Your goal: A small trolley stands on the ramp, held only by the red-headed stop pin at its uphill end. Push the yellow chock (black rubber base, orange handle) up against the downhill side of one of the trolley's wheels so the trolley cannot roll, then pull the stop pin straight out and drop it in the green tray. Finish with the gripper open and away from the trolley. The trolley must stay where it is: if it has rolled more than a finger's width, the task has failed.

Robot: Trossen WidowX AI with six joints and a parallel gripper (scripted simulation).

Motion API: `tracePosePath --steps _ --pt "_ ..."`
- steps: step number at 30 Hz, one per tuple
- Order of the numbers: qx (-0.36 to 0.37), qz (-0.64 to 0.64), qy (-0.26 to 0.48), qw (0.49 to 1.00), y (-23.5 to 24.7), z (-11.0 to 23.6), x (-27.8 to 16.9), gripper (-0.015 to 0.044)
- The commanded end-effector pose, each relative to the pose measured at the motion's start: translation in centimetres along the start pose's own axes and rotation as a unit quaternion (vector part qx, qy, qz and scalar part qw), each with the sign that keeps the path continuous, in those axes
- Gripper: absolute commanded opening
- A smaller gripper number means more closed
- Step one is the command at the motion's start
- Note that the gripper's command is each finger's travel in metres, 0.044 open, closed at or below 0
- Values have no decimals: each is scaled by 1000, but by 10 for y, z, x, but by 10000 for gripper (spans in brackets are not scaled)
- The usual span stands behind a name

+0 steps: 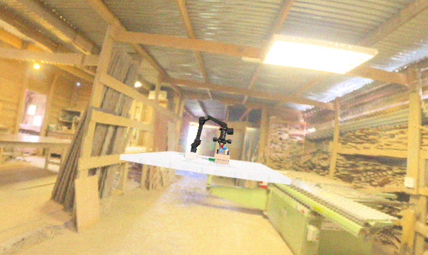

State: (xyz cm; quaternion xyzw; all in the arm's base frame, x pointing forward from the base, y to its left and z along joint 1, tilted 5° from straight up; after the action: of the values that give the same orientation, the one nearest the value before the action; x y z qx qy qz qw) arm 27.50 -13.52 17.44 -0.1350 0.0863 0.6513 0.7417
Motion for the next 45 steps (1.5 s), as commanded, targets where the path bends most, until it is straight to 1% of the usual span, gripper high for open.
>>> tracePosePath --steps 1,45 --pt "-4 -3 2 1000 0 6 -1 0" --pt "-4 -3 2 1000 0 24 -5 0"
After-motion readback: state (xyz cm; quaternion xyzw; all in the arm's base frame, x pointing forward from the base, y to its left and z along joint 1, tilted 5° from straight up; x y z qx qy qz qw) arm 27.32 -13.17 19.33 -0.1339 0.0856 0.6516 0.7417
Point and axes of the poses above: the point midway between the two fingers, 35 mm back from their tips, its own z axis back along the fingers, its own y axis across the jaws, x = y × z, the point moved 3 cm from there along z, back along the fingers, and after that the axes turned 1 degree about z, right-handed, at the moved point
